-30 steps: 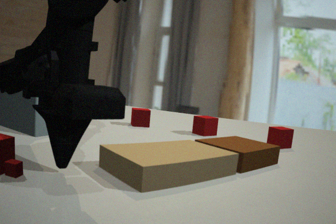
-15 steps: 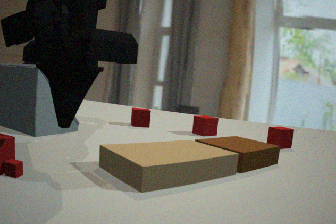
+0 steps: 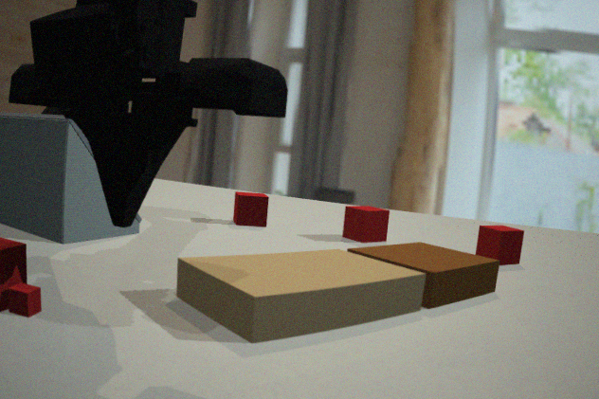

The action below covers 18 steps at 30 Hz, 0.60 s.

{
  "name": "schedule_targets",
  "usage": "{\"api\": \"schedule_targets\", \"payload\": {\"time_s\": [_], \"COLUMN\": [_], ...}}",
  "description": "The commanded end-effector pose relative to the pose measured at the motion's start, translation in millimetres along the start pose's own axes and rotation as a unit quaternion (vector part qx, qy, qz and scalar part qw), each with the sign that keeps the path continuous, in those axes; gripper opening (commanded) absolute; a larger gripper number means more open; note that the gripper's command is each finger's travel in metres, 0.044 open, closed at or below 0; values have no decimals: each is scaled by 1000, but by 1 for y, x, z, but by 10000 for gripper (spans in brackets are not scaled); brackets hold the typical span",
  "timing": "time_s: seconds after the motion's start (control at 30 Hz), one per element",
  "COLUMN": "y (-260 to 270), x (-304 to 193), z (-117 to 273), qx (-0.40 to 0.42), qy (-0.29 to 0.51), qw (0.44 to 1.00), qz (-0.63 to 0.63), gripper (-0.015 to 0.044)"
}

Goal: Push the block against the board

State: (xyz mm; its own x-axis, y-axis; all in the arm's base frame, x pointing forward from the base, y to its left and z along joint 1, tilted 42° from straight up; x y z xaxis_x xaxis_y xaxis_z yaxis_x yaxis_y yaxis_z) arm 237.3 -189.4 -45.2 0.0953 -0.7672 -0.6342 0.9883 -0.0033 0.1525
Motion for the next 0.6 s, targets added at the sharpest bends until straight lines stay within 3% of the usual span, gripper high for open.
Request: {"api": "schedule_targets", "payload": {"time_s": [0.0, 0.57], "y": [3, 12], "x": [0, -1], "z": [1, 1], "qx": [2, 2], "qy": [1, 1], "qw": [997, 931], "qz": [79, 366], "gripper": [0, 0]}}
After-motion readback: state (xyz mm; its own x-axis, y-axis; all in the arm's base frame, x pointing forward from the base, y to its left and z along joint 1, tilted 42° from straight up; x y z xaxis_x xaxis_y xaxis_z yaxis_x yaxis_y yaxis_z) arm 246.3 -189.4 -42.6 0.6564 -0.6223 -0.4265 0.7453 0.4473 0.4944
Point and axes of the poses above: the point midway between the two fingers, 35 mm back from their tips, its own z axis back along the fingers, its own y axis across the jaws, x = y × z, the point moved 6 cm from there along z, back along the fingers, and after that the axes turned 5 degrees about z, right-handed, at the moved point
